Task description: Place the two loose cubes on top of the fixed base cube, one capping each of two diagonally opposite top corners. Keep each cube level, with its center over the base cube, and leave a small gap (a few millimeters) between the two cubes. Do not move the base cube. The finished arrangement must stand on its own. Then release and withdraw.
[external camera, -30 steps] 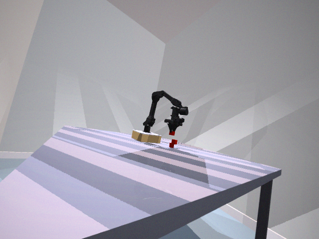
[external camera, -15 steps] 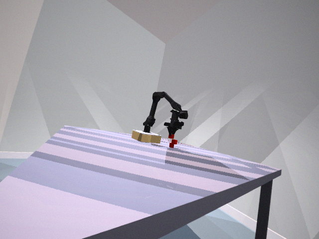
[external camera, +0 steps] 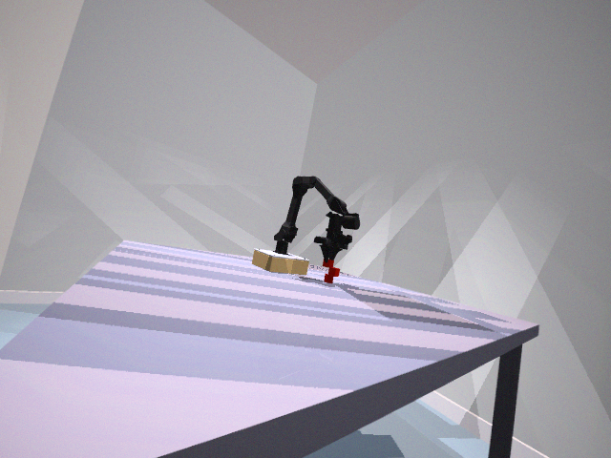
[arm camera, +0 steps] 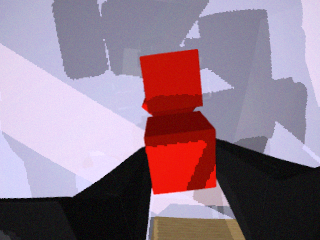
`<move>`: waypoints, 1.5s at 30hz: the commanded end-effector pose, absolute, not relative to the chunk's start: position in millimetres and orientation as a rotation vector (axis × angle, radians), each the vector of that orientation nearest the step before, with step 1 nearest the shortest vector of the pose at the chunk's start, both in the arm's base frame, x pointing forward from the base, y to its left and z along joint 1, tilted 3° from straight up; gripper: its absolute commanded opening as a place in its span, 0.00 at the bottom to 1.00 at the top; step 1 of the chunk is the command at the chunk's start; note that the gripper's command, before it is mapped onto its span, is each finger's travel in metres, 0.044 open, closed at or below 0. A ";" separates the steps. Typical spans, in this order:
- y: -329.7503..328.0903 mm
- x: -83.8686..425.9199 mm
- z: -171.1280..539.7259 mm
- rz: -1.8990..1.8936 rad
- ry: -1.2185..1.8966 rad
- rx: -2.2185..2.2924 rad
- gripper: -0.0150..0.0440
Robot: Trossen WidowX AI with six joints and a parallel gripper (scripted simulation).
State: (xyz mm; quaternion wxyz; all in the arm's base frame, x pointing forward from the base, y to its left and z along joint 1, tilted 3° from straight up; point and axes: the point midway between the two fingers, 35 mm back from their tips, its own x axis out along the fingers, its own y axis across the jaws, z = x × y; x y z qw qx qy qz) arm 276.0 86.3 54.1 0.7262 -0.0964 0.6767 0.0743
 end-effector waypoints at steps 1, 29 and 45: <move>85.1 274.5 42.6 0.152 1.501 -0.199 0.43; 84.6 275.8 26.5 0.140 1.497 -0.172 0.43; 84.6 275.8 26.5 0.140 1.497 -0.172 0.60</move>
